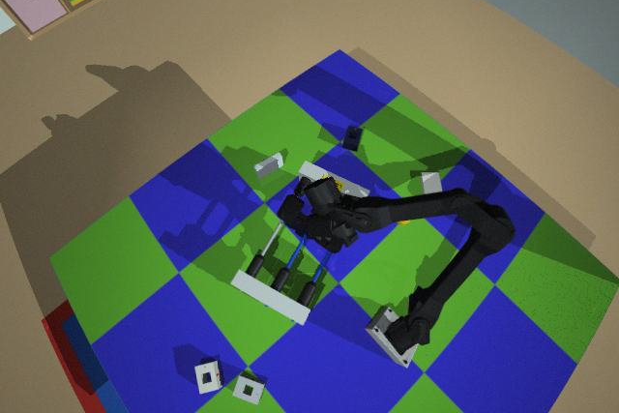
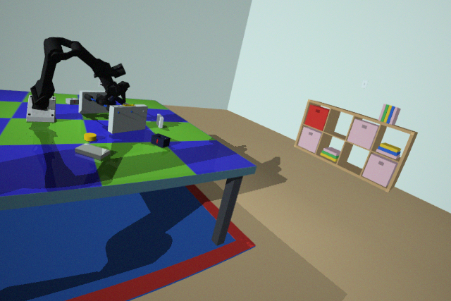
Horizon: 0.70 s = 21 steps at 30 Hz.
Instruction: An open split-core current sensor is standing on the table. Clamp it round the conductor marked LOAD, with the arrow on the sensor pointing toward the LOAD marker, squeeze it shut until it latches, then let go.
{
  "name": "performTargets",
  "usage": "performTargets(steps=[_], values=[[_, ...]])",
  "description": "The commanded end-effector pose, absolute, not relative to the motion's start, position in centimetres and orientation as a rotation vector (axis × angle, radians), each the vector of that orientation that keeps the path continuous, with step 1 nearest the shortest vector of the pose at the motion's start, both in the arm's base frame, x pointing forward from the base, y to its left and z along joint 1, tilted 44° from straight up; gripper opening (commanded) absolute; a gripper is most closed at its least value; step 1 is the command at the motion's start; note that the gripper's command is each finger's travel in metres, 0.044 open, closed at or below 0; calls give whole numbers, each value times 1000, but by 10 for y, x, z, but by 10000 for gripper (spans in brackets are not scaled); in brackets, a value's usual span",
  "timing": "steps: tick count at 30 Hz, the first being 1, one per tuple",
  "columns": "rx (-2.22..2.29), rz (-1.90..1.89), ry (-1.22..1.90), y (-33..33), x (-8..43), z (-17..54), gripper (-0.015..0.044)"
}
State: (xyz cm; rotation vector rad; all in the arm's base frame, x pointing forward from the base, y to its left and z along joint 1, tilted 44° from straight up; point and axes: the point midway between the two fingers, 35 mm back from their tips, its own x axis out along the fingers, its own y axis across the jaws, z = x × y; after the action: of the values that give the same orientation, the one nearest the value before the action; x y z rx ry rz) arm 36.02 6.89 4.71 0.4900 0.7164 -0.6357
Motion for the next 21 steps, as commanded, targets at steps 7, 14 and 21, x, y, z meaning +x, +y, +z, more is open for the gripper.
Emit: performTargets(steps=[7, 14, 21], values=[[462, -787, 772, 75, 363, 49, 0], [419, -907, 797, 79, 361, 55, 0], [380, -960, 824, 67, 353, 49, 0]])
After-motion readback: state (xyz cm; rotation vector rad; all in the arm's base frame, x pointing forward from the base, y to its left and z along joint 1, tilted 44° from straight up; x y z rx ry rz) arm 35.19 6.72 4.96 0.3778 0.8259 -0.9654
